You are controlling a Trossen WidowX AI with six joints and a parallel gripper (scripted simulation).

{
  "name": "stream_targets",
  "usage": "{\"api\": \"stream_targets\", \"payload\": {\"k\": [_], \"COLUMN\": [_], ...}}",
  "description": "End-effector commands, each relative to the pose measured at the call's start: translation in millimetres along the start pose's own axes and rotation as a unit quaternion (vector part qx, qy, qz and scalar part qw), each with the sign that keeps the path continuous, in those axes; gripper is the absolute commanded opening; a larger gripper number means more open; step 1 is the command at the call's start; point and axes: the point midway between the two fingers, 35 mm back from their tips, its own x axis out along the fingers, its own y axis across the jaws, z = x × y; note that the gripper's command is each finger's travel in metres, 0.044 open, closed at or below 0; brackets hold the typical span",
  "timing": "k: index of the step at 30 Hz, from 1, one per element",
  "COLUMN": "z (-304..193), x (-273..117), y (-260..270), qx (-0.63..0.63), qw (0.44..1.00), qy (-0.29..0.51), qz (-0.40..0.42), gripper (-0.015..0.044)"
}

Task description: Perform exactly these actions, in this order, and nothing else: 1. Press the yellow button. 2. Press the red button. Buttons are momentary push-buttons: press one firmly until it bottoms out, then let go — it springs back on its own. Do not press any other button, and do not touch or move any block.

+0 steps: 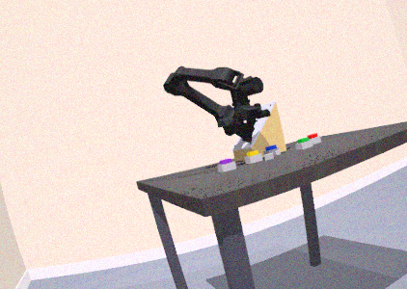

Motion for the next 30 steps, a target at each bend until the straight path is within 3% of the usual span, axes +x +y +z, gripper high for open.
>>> {"api": "stream_targets", "payload": {"k": [1, 10, 20, 30], "z": [4.2, 9.9, 27.0, -6.5], "x": [-42.3, -56.4, -73.9, -60.3], "y": [0.9, 18.1, 142.8, 274.1], "qx": [0.005, 0.002, -0.007, 0.005], "qw": [1.000, 1.000, 0.999, 1.000], "qy": [-0.010, -0.013, -0.016, -0.011], "qz": [0.004, 0.010, 0.035, 0.013], "gripper": [0.0020, 0.0020, 0.0020, 0.0020]}}
